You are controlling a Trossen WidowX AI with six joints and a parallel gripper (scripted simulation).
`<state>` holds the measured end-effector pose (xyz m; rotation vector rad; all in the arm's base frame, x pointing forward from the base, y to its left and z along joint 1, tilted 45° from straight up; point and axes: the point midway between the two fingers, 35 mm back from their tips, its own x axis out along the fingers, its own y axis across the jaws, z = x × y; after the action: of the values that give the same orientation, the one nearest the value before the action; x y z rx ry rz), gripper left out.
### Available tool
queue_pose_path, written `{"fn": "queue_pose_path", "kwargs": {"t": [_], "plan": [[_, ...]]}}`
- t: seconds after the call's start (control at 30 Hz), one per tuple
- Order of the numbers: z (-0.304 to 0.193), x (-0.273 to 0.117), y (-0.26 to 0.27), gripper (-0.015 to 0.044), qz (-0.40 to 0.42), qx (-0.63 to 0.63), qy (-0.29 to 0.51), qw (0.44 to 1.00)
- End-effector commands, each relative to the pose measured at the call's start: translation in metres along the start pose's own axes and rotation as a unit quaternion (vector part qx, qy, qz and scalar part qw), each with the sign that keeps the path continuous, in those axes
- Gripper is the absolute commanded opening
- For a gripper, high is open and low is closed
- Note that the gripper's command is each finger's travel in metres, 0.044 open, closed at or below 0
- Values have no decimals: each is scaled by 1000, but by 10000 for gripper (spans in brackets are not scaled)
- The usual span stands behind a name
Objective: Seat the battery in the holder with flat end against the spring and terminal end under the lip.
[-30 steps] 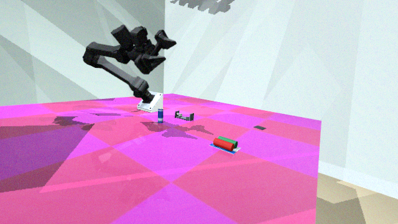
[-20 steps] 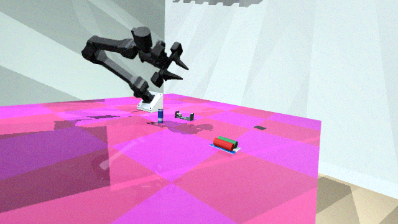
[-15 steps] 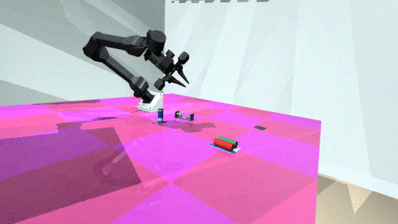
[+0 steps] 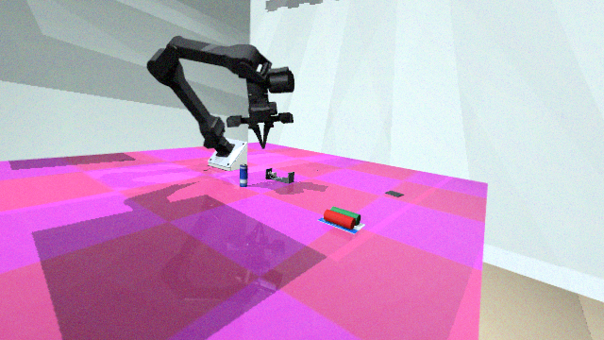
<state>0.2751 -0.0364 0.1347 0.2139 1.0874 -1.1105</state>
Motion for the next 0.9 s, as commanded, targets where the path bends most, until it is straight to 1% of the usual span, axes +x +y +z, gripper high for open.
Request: {"fn": "queue_pose_path", "kwargs": {"t": [0.0, 0.23, 0.53, 0.6, 0.87], "plan": [[3, -6, -9, 0, -67, -3, -18, 998], [3, -1, -9, 0, -67, -3, -17, 998], [6, 63, -17, 0, -66, -2, -18, 998], [6, 72, -20, 0, -67, -2, -19, 998], [7, 72, -26, 0, -67, -2, -19, 998]]}}
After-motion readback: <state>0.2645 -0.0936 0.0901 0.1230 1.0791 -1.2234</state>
